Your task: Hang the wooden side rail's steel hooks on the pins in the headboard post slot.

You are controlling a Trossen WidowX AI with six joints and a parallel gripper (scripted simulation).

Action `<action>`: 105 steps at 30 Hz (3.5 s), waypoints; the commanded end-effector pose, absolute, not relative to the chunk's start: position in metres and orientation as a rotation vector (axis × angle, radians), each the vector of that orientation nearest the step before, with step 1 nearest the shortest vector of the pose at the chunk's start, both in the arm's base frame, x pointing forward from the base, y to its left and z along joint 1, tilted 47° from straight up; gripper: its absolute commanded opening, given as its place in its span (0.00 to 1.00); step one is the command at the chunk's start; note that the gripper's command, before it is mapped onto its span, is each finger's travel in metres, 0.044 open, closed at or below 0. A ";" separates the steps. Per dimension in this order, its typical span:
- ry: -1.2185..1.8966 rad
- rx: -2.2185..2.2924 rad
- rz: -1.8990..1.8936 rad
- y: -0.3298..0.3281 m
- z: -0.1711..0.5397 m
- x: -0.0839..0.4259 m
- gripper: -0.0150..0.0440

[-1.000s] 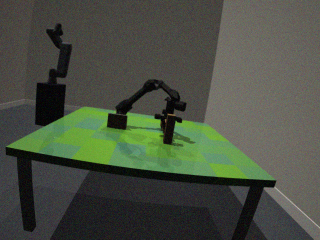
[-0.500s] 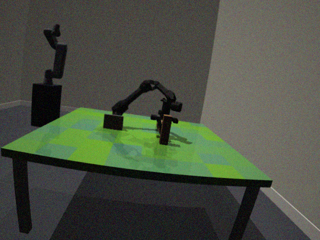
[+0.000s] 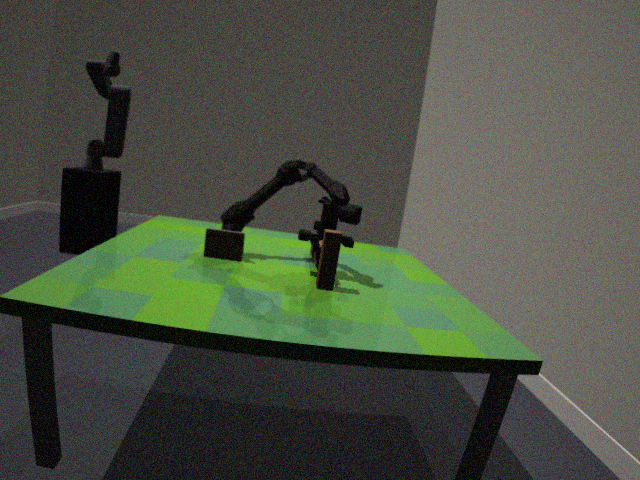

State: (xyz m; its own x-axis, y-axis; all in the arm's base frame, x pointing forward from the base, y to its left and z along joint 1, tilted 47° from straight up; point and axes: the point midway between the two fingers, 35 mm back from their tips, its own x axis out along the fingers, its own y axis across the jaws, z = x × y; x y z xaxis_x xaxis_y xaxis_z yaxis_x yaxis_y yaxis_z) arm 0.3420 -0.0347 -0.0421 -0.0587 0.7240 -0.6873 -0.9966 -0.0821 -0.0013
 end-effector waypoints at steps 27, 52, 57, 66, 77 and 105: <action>0.575 -0.632 1.553 -0.044 -0.042 0.345 0.25; 0.575 -0.633 1.553 -0.046 -0.043 0.346 0.25; 0.575 -0.633 1.553 -0.046 -0.044 0.346 0.25; 0.575 -0.633 1.553 -0.046 -0.045 0.345 0.25; 0.575 -0.633 1.553 -0.046 -0.047 0.343 0.25; 0.575 -0.633 1.552 -0.048 -0.048 0.344 0.25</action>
